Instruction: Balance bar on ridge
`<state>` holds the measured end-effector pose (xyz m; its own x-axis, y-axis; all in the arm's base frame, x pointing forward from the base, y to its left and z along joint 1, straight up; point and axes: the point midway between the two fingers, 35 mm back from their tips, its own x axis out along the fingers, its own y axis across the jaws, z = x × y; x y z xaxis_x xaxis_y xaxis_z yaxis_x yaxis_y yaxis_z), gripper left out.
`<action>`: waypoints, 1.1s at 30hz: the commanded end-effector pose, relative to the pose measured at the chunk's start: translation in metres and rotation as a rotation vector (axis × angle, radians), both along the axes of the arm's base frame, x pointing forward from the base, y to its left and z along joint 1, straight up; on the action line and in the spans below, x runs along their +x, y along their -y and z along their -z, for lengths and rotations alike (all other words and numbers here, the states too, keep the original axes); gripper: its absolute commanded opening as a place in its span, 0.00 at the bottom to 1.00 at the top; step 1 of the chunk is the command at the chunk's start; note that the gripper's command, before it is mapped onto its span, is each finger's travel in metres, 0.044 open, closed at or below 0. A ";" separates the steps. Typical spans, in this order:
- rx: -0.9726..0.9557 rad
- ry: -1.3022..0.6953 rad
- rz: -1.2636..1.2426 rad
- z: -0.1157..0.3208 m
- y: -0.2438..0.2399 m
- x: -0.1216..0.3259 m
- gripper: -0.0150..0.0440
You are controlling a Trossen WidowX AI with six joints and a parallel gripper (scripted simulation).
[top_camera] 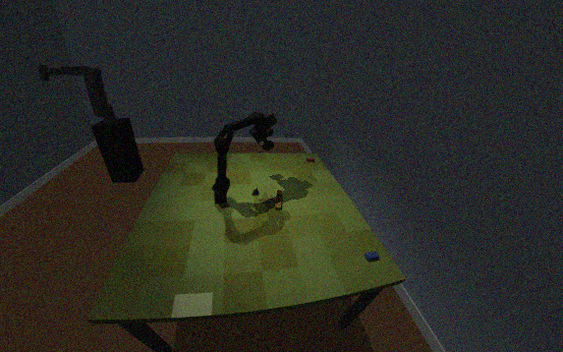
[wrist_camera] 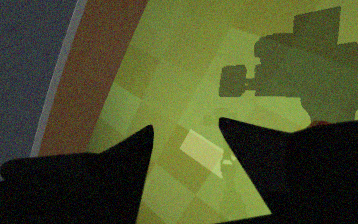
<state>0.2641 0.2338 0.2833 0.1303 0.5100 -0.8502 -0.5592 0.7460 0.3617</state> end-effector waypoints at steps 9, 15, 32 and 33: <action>-0.059 -0.205 0.498 0.037 0.052 0.045 0.79; -0.074 -0.296 0.754 0.053 0.083 0.063 0.79; -0.064 -0.535 1.451 0.094 0.167 0.088 0.79; -0.065 -0.545 1.494 0.097 0.173 0.090 0.79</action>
<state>0.3511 0.0765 0.1983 0.1670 0.2020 -0.9651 0.7613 0.5956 0.2564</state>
